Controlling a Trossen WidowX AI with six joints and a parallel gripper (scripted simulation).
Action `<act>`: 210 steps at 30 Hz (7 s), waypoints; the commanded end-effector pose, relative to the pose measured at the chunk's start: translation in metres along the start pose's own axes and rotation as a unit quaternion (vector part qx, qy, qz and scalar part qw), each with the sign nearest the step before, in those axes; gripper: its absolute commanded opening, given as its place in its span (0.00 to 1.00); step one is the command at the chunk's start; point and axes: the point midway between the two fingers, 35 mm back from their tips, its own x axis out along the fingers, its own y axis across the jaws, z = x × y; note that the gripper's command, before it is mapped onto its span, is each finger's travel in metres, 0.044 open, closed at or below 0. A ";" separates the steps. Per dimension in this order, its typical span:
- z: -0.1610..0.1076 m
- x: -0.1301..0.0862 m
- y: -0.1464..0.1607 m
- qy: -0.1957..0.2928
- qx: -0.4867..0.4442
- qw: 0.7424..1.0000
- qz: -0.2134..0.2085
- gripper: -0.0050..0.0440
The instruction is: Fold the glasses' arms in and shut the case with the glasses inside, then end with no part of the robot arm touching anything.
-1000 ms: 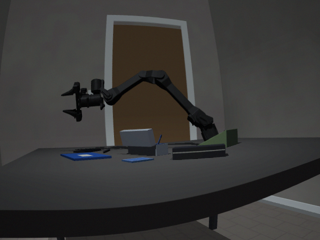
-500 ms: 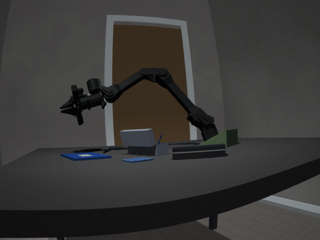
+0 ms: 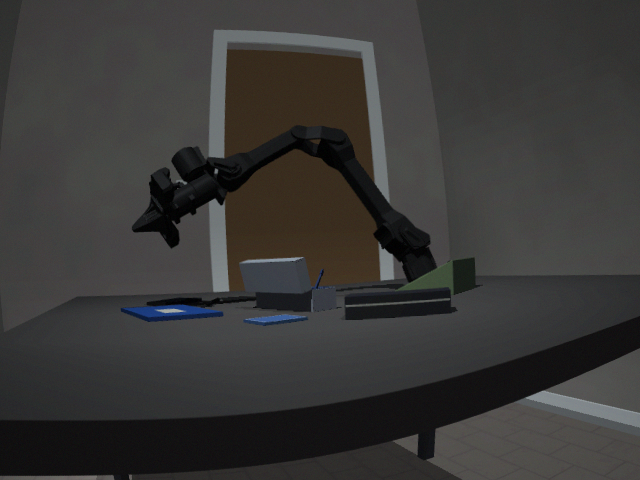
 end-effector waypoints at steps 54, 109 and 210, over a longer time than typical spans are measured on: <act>-0.244 -0.167 0.093 0.378 -0.613 0.674 0.167 0.10; -0.325 -0.253 0.026 0.440 -0.811 0.245 0.297 0.10; -0.281 -0.236 -0.015 0.440 -0.811 0.245 0.297 0.10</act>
